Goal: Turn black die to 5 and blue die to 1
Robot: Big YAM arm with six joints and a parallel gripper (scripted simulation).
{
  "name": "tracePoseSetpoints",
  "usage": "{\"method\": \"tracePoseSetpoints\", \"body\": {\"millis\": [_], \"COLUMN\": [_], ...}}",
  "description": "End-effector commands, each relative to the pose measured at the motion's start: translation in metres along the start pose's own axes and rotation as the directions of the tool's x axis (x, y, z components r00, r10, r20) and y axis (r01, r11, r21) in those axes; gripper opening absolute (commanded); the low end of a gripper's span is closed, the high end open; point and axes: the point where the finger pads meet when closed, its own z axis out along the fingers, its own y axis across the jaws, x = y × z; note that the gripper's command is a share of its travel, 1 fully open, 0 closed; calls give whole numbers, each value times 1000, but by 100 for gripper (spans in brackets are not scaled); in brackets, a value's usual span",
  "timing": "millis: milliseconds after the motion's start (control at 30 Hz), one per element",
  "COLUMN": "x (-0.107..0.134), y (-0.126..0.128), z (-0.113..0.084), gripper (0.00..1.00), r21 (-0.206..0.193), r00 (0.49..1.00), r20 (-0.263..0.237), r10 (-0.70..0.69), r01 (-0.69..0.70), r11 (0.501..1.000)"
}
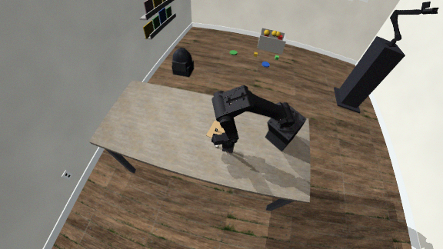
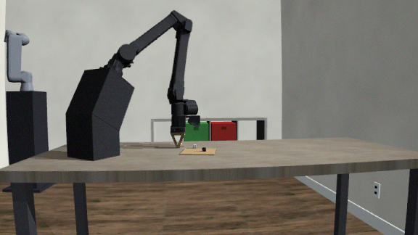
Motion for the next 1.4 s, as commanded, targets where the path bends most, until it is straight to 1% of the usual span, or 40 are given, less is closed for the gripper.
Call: {"method": "tracePoseSetpoints", "body": {"millis": [0,900,967,1000,1033,1100,1333,1367], "x": [-1,-1,-1,2,-1,-1,-3,-3], "y": [5,5,4,0,-4,-3,-2,-2], "z": [0,0,-8,-11,-15,-25,-74,-74], "gripper": [12,12,12,12,12,12,12,12], "r21": [-6,-6,-4,2,4,2,-1,-1], "r00": [1000,1000,1000,1000,1000,1000,1000,1000], "r20": [8,9,8,2,7,7,13,13], "r10": [-5,-6,-4,-1,3,2,0,0], "r01": [6,6,4,1,-3,-3,0,0], "r11": [1000,1000,1000,1000,1000,1000,1000,1000]}}
